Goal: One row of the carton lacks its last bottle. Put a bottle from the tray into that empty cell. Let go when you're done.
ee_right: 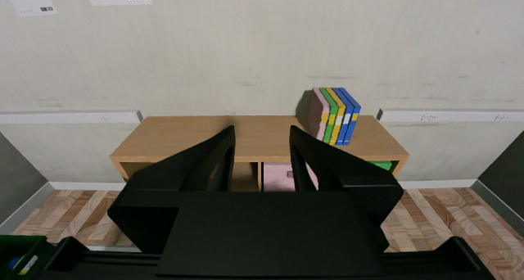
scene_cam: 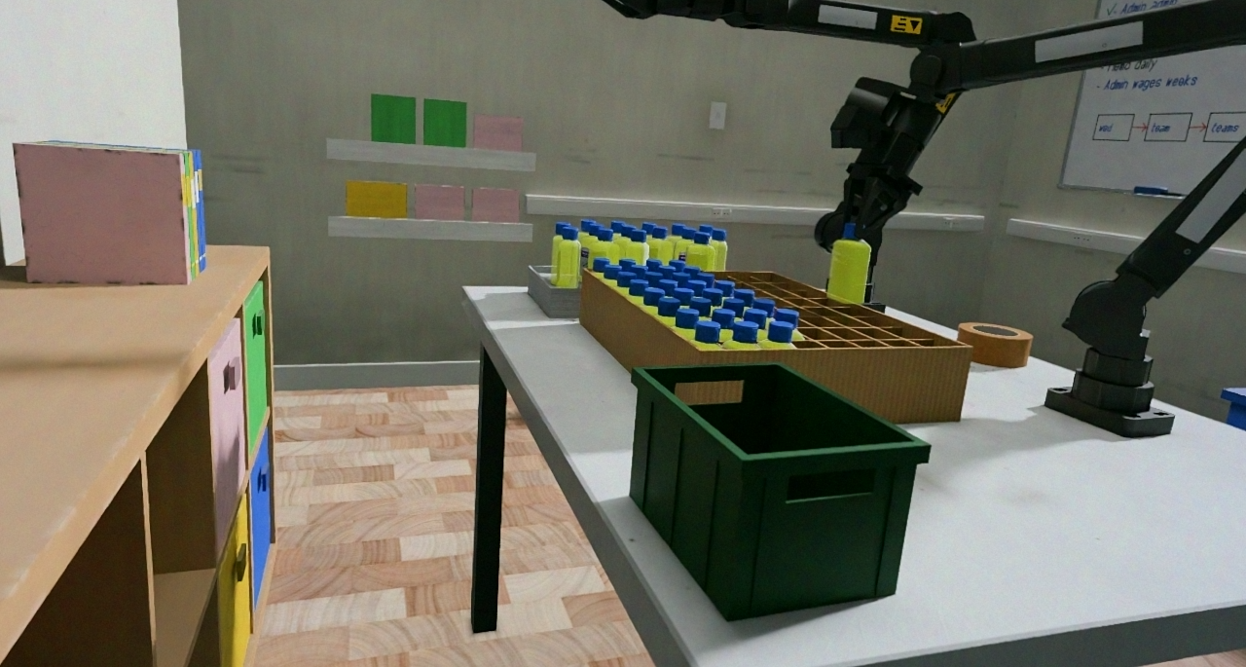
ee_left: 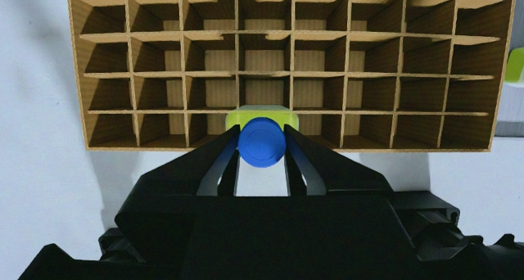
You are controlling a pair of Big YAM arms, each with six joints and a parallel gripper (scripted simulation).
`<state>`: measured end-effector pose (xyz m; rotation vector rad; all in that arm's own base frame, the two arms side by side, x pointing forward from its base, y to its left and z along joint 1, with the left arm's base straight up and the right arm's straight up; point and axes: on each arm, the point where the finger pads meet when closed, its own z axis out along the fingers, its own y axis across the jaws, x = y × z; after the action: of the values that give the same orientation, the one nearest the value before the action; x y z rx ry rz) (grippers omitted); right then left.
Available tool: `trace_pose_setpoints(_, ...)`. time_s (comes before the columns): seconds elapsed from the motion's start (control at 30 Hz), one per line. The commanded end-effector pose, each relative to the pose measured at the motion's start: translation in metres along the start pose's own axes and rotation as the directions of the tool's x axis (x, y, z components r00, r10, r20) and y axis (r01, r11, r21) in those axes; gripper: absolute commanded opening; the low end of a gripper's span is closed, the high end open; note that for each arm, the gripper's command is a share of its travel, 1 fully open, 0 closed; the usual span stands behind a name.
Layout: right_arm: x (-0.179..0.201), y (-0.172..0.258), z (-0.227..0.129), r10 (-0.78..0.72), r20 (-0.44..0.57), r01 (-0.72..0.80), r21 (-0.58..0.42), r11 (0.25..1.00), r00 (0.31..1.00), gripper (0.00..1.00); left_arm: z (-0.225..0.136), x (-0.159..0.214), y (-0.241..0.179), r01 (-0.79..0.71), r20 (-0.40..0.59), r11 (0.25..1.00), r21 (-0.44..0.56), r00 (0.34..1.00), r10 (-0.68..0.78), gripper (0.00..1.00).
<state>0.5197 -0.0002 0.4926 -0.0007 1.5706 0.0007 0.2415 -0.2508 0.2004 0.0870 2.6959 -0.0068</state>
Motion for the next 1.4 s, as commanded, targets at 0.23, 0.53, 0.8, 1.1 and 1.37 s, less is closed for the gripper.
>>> trace_pose_setpoints(0.23,-0.009,-0.006,-0.007,0.013,0.025,-0.014,0.014,1.0,1.0,0.42,-0.026,-0.083,-0.018,-0.002,0.054,0.999,0.045,0.999,-0.001,0.29)
trace_pose_setpoints(0.53,-0.009,-0.006,-0.007,0.013,0.025,-0.014,0.014,1.0,1.0,0.42,-0.017,-0.127,0.01,-0.032,0.064,0.998,0.047,0.998,0.029,0.29)
trace_pose_setpoints(0.8,-0.009,-0.006,-0.007,0.013,0.025,-0.014,0.014,1.0,1.0,0.42,-0.008,-0.17,0.069,-0.037,0.07,0.999,0.04,0.997,0.034,0.29)
trace_pose_setpoints(1.1,-0.009,-0.006,-0.007,0.013,0.025,-0.014,0.014,1.0,1.0,0.42,-0.003,-0.199,0.127,-0.042,0.08,0.999,0.032,0.996,0.039,0.29)
trace_pose_setpoints(1.37,-0.009,-0.006,-0.007,0.013,0.025,-0.014,0.014,1.0,1.0,0.42,-0.002,-0.219,0.186,-0.049,0.101,0.999,0.023,0.994,0.046,0.29)
